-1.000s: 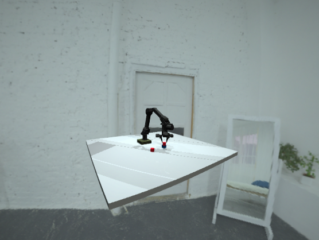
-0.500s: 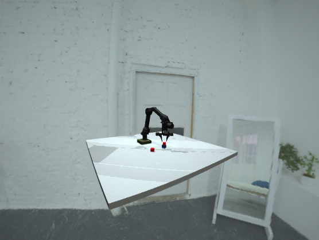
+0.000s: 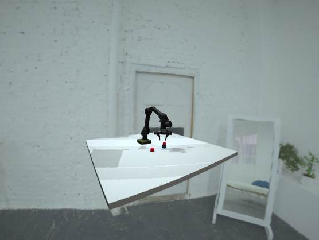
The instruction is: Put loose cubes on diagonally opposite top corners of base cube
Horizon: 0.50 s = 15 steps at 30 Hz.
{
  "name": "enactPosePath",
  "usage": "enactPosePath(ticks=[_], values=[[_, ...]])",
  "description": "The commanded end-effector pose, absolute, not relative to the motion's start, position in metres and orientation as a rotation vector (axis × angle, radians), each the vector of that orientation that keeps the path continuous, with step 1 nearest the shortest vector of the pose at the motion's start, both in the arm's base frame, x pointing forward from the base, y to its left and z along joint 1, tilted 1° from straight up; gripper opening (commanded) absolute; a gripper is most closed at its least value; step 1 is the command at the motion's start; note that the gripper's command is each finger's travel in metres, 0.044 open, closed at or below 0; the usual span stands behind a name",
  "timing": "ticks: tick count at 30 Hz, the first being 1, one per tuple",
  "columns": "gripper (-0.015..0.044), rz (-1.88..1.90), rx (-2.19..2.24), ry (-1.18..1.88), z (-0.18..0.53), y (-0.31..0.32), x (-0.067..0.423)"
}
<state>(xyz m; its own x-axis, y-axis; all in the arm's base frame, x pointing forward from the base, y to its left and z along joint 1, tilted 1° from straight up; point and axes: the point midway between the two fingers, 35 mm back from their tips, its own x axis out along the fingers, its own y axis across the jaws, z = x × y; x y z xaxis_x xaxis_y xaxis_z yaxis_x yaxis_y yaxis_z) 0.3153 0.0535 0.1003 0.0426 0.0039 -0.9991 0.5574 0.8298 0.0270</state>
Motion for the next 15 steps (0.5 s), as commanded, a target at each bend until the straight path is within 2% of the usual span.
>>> enactPosePath(ticks=[1, 12, 15], values=[[0.0265, -0.477, 0.510, 1.468, 0.110, 0.023, 0.324], [0.0265, -0.573, 0.595, 1.442, 0.135, -0.073, 0.324], [0.0265, -0.578, 0.601, 1.440, 0.137, -0.079, 0.323]])
